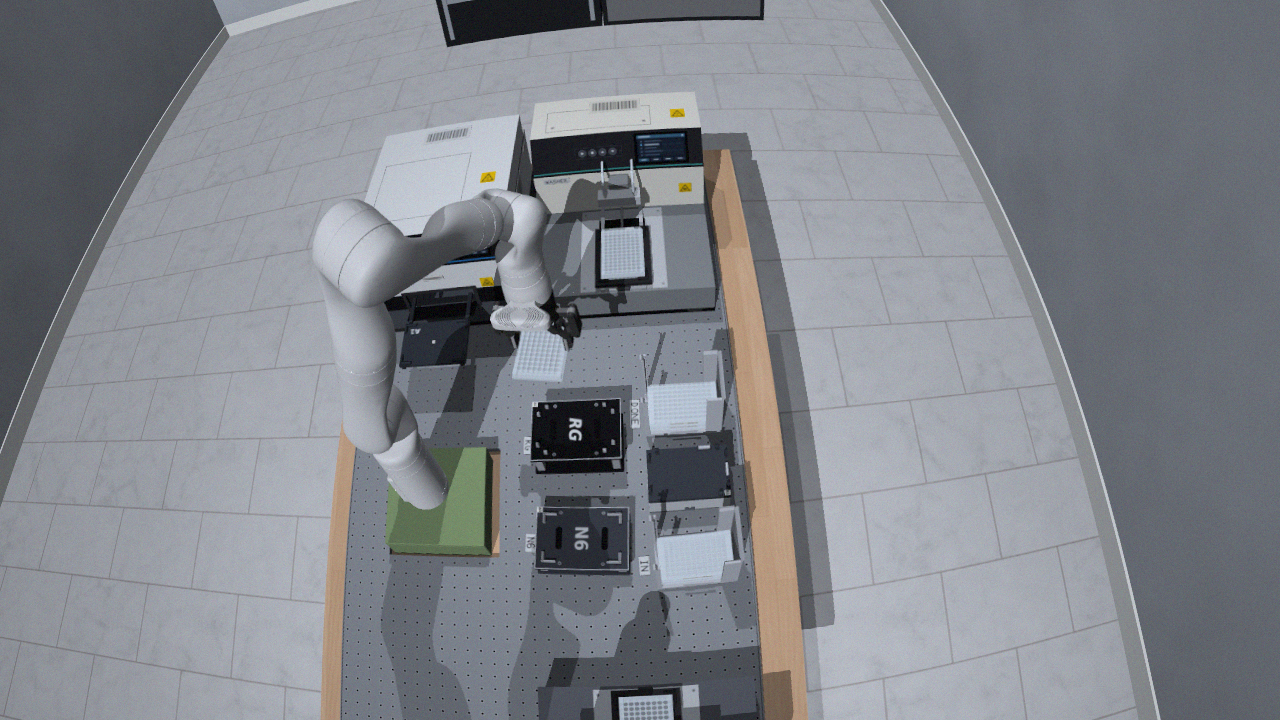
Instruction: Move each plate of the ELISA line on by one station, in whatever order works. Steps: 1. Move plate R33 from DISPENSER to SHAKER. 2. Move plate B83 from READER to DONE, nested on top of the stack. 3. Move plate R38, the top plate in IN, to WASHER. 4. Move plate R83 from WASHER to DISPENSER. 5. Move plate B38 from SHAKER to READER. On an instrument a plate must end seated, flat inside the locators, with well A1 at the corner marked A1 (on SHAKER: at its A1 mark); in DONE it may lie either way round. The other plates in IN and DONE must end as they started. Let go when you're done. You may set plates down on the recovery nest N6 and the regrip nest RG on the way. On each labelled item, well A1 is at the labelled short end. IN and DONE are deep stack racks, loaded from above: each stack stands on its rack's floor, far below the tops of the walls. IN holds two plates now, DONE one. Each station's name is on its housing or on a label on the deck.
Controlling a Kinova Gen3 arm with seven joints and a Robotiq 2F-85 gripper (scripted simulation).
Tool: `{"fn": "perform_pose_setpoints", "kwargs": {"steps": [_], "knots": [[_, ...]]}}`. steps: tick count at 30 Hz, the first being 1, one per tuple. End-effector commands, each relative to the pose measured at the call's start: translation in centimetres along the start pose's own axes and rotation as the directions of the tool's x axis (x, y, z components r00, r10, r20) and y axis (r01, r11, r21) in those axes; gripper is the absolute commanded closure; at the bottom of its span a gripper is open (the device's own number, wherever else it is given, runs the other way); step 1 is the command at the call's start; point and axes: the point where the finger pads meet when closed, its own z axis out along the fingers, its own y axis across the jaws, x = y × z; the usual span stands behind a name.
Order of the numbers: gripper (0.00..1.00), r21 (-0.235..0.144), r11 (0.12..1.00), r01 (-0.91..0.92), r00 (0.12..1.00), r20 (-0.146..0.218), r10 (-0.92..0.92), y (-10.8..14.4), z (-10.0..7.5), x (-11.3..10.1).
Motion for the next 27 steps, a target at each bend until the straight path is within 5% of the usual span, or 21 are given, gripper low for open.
{"fn": "perform_pose_setpoints", "kwargs": {"steps": [1, 10, 27], "knots": [[0.06, 0.010, 0.998, 0.060, 0.998, -0.001, -0.060, 0.9, 0.0, -0.6], [0.06, 0.003, 0.991, 0.135, 0.991, -0.006, -0.135, 0.8, 0.0, -0.4], [0.06, 0.002, 0.950, 0.311, 0.950, -0.006, -0.311, 4.6, 0.0, -2.6]]}}
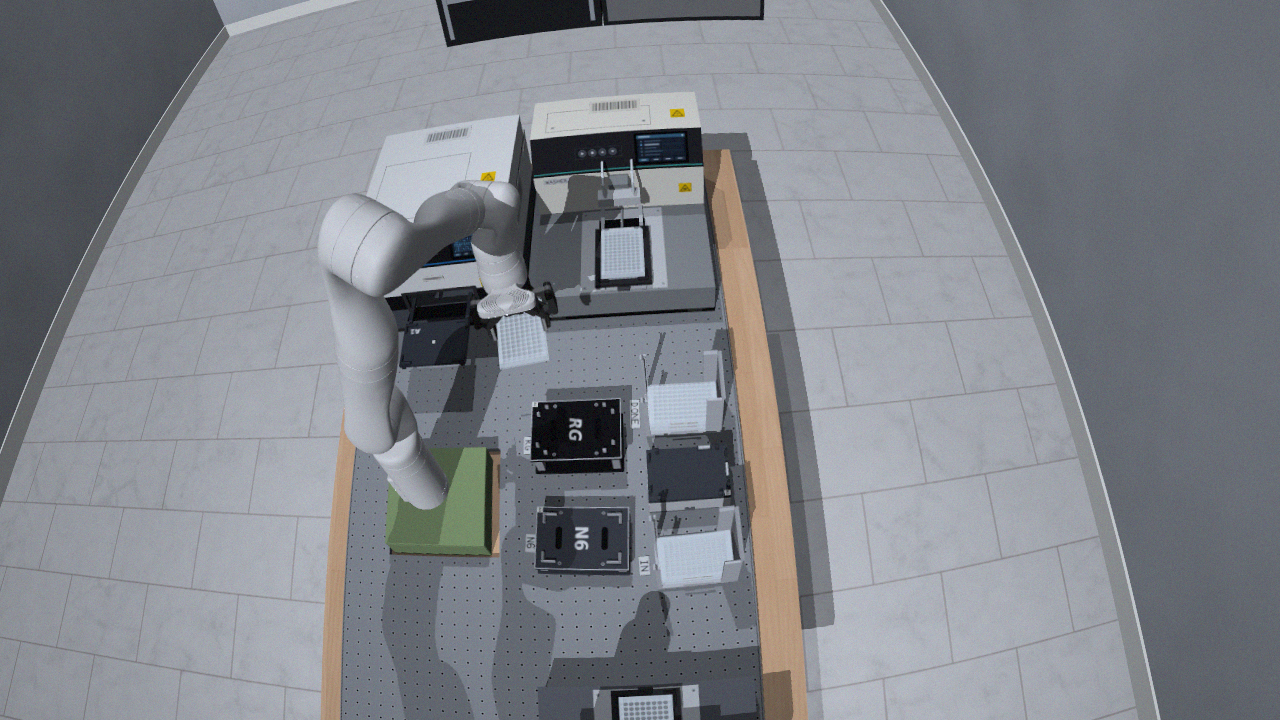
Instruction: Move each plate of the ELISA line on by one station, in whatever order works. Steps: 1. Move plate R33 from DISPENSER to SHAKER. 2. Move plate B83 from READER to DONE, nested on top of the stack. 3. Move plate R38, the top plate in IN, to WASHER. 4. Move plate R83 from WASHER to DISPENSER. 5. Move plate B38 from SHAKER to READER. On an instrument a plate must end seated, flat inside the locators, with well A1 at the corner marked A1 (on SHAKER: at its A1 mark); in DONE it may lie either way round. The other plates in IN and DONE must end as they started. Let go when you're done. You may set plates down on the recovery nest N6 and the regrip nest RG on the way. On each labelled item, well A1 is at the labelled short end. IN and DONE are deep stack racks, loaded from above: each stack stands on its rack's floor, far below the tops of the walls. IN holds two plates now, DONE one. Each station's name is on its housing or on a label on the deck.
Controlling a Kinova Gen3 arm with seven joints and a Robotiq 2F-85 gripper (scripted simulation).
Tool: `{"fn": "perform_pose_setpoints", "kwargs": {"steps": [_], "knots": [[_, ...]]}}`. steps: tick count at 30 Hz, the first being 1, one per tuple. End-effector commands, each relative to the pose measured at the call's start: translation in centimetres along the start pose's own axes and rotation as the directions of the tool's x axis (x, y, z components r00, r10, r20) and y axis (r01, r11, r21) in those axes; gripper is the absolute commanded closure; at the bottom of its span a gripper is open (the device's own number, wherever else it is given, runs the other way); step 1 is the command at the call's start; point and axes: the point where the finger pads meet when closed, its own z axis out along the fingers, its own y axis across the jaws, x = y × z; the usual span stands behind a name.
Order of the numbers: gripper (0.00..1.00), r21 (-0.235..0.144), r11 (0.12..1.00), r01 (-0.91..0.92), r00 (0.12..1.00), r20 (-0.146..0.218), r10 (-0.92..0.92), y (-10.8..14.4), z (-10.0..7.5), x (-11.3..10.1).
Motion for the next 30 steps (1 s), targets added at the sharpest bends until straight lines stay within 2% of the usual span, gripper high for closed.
{"fn": "perform_pose_setpoints", "kwargs": {"steps": [1, 6, 21, 30], "knots": [[0.06, -0.001, 0.998, 0.057, 0.998, -0.007, -0.057, 0.3, 0.0, -0.1], [0.06, 0.000, 0.994, 0.110, 0.994, -0.006, -0.110, 0.1, 0.0, 0.0], [0.06, -0.001, 0.969, 0.249, 0.969, -0.007, -0.248, 3.2, 0.0, -3.2], [0.06, 0.000, 0.938, 0.347, 0.938, -0.005, -0.347, 3.1, 0.0, -3.1]]}}
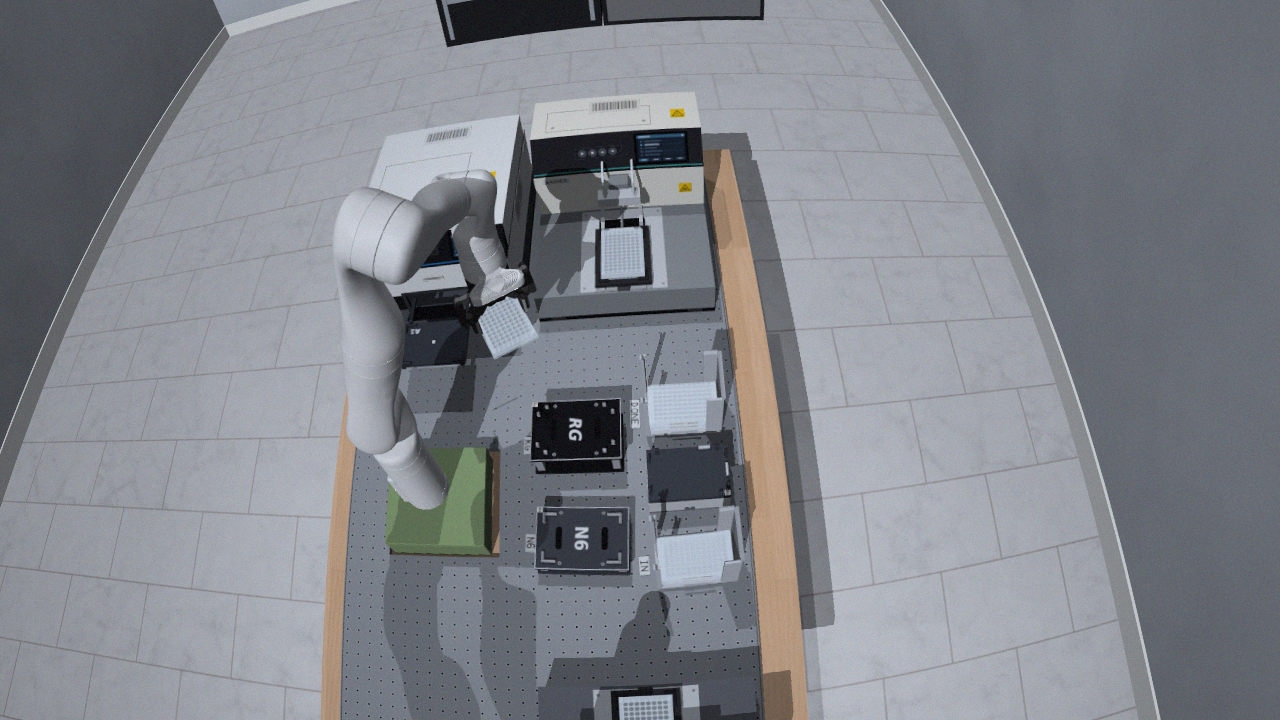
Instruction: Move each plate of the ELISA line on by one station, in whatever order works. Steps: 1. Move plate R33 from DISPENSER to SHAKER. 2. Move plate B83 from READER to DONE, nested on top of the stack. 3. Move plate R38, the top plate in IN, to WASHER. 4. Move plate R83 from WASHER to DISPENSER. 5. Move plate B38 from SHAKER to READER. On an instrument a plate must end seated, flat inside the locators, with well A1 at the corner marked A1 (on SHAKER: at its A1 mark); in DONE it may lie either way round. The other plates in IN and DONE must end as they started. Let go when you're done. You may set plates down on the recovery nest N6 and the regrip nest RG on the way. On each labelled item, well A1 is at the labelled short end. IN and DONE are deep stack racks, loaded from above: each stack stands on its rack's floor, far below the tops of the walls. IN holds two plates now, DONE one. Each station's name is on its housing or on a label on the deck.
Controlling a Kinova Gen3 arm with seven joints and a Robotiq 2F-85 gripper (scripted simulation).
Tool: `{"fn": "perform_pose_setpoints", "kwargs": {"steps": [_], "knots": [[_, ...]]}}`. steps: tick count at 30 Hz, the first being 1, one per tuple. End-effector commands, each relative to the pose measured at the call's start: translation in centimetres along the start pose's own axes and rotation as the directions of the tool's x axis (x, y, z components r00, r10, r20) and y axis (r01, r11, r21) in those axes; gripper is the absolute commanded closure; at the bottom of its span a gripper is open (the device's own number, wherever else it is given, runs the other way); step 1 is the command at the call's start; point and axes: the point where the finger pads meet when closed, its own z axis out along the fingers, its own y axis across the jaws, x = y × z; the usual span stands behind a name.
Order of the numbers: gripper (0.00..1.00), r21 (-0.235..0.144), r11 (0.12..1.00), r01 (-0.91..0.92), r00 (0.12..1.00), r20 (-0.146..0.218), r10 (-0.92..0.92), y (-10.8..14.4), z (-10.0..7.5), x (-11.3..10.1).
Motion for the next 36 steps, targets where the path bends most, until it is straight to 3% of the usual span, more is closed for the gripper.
{"fn": "perform_pose_setpoints", "kwargs": {"steps": [1, 14, 24, 36], "knots": [[0.06, -0.003, 1.000, 0.028, 1.000, -0.002, -0.028, 0.0, 0.1, 0.1], [0.06, 0.003, 0.984, 0.176, 0.984, 0.001, -0.176, 3.3, 0.0, -2.9], [0.06, -0.003, 0.963, 0.269, 0.963, -0.002, -0.269, 3.2, 0.0, -2.6], [0.06, 0.002, 0.929, 0.370, 0.929, 0.001, -0.370, 5.8, 0.0, -5.0]]}}
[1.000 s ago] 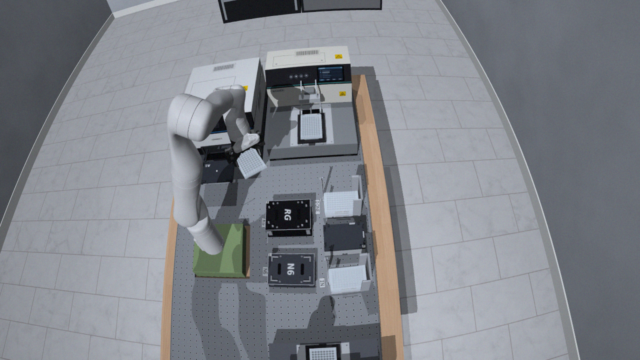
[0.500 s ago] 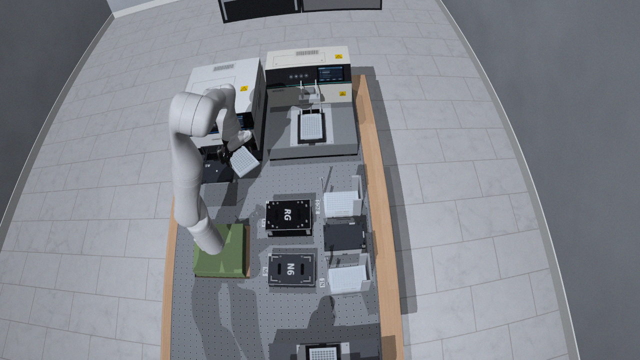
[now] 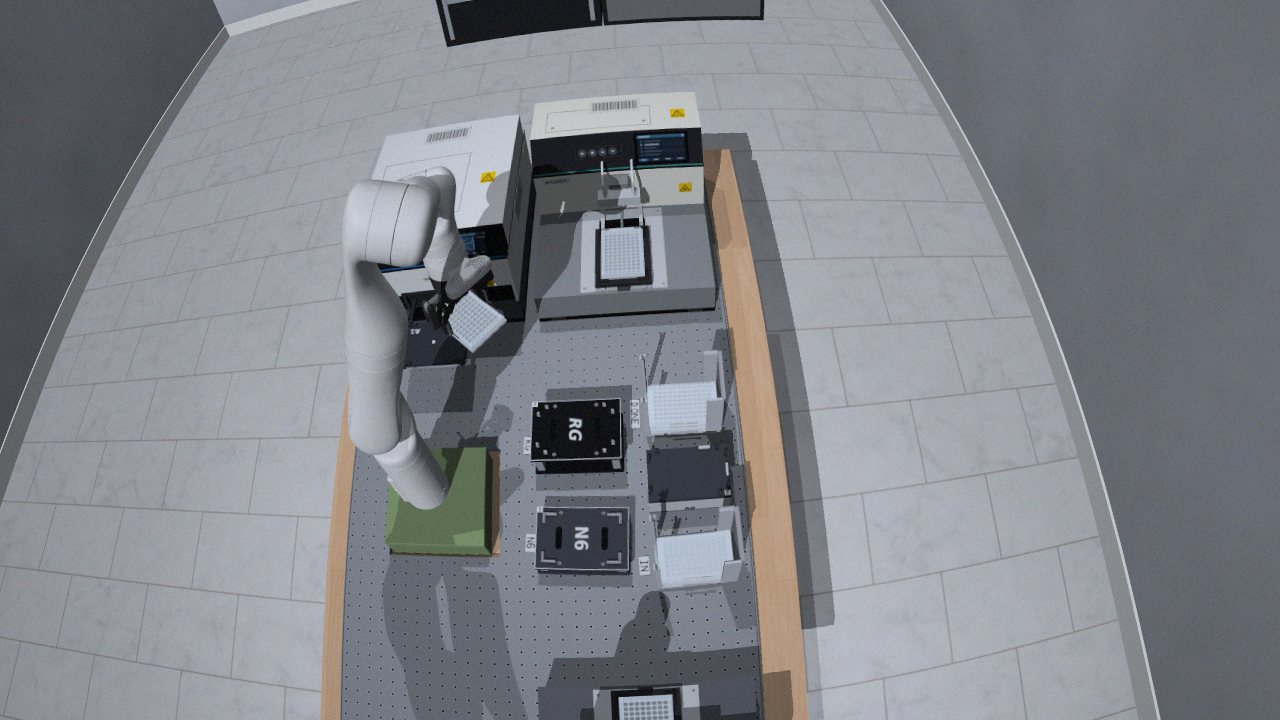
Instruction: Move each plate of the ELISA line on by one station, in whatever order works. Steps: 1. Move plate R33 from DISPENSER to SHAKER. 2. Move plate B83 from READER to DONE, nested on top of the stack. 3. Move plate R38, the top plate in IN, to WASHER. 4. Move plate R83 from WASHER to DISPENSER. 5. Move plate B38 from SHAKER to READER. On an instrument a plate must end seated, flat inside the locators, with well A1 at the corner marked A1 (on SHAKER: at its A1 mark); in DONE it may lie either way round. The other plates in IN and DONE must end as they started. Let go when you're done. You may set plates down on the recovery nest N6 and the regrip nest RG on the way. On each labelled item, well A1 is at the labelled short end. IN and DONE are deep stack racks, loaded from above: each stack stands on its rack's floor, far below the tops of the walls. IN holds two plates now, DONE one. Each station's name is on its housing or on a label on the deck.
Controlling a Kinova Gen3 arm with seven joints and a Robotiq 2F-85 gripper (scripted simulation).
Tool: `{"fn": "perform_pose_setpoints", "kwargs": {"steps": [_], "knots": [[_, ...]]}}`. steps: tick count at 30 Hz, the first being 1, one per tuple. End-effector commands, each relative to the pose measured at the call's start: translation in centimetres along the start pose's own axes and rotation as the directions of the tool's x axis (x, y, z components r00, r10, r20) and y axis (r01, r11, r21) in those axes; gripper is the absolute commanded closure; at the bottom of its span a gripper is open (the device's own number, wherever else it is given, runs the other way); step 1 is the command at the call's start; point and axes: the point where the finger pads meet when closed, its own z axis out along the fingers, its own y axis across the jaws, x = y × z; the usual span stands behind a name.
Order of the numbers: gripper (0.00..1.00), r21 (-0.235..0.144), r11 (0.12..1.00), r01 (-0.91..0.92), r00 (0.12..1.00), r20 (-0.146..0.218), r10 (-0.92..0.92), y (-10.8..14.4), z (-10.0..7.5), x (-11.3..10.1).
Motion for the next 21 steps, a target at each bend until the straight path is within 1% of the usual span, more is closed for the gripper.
{"fn": "perform_pose_setpoints", "kwargs": {"steps": [1, 3, 11, 14, 16, 21], "knots": [[0.06, 0.005, 0.999, 0.038, 0.999, -0.002, -0.038, 0.4, 0.0, -1.0], [0.06, 0.004, 0.998, 0.062, 0.998, -0.003, -0.062, 0.7, 0.0, -1.5], [0.06, 0.001, 0.986, 0.165, 0.986, -0.006, -0.165, 0.7, 0.0, -1.3], [0.06, 0.000, 0.979, 0.204, 0.979, -0.004, -0.204, 1.3, 0.0, -2.3], [0.06, 0.000, 0.979, 0.204, 0.979, -0.004, -0.204, 1.3, 0.0, -2.3], [0.06, 0.001, 0.969, 0.245, 0.969, -0.006, -0.245, 2.0, 0.0, -3.7]]}}
